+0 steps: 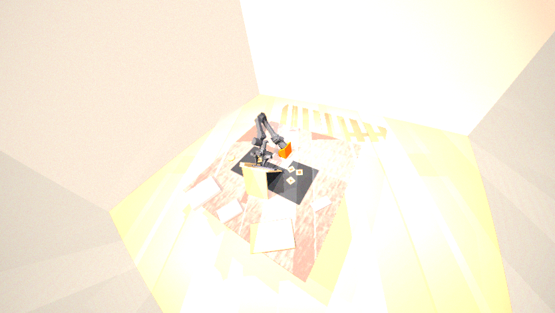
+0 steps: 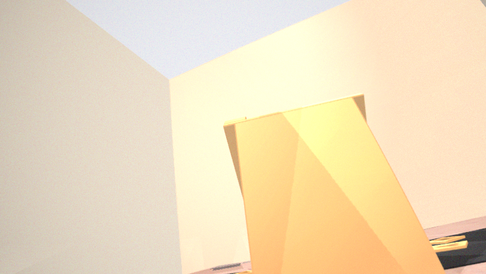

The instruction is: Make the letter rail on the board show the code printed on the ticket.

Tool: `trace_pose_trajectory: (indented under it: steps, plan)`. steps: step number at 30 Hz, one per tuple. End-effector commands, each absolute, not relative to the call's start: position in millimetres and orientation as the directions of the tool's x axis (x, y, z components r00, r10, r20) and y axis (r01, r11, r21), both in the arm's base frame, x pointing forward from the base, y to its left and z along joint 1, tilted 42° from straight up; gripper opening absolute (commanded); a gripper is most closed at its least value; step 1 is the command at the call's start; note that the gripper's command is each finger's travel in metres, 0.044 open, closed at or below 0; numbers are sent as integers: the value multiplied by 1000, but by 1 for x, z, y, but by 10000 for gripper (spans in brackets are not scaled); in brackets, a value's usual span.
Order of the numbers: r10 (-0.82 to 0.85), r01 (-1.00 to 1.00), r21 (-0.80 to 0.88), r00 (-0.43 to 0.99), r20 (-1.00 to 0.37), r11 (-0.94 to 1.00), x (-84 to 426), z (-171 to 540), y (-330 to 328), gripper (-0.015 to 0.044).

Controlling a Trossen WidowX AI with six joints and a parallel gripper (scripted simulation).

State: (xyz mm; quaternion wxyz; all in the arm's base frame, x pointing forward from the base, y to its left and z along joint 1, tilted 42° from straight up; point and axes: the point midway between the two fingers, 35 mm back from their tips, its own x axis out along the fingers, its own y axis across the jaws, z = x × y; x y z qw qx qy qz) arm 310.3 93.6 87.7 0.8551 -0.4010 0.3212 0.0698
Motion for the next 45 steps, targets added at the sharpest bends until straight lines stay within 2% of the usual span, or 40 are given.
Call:
trace_pose_trajectory:
  steps: [1, 45]
  plan:
    - [-139, -367, -641, 790, -598, 674, 307, 94, 94, 295]
    - [-138, -367, -640, 789, -599, 675, 289, 97, 100, 295]
